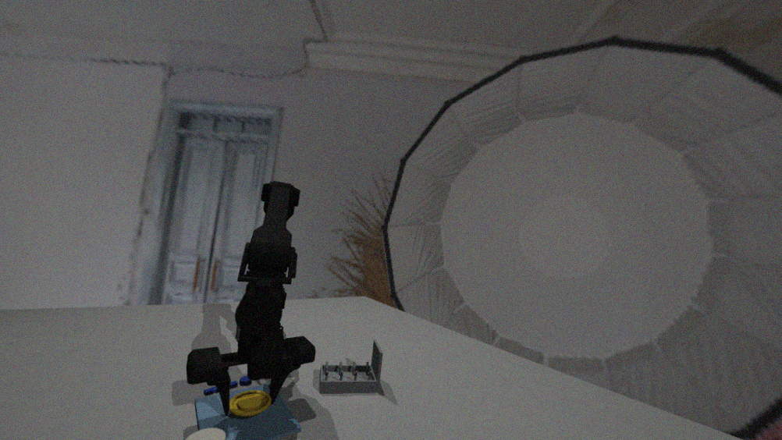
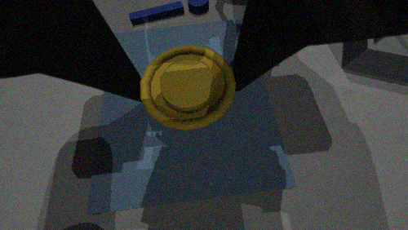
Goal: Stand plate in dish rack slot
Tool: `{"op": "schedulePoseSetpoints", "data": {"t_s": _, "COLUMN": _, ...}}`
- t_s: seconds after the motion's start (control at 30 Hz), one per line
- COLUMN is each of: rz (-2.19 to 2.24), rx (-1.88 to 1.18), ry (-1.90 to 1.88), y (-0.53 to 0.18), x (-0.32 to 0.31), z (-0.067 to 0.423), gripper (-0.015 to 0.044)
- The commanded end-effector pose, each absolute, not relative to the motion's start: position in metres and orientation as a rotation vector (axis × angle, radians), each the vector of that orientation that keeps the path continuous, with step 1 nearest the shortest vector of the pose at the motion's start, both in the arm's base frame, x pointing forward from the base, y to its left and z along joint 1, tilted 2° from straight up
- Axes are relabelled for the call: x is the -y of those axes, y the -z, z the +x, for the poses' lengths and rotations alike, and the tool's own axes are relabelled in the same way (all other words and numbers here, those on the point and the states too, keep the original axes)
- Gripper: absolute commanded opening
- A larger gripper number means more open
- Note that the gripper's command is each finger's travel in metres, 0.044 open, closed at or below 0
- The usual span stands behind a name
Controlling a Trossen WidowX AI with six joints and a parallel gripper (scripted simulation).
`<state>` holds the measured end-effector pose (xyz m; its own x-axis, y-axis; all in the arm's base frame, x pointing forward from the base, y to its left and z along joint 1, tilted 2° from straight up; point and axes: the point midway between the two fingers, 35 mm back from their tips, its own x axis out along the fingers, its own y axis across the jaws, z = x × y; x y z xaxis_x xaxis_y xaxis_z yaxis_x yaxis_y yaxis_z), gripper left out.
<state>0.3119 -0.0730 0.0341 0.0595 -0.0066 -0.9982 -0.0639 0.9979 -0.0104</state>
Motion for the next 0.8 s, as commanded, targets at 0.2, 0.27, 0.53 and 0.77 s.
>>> {"op": "schedulePoseSetpoints", "data": {"t_s": 0.2, "rz": -0.059, "rx": -1.502, "ry": -0.043, "y": -0.075, "x": 0.075, "z": 0.32, "gripper": 0.0}}
{"op": "schedulePoseSetpoints", "data": {"t_s": 0.27, "rz": -0.059, "rx": -1.502, "ry": -0.043, "y": -0.083, "x": 0.076, "z": 0.321, "gripper": 0.0}}
{"op": "schedulePoseSetpoints", "data": {"t_s": 0.53, "rz": -0.059, "rx": -1.501, "ry": -0.043, "y": -0.117, "x": 0.076, "z": 0.323, "gripper": 0.0}}
{"op": "schedulePoseSetpoints", "data": {"t_s": 0.77, "rz": -0.059, "rx": -1.501, "ry": -0.043, "y": -0.143, "x": 0.077, "z": 0.324, "gripper": 0.0}}
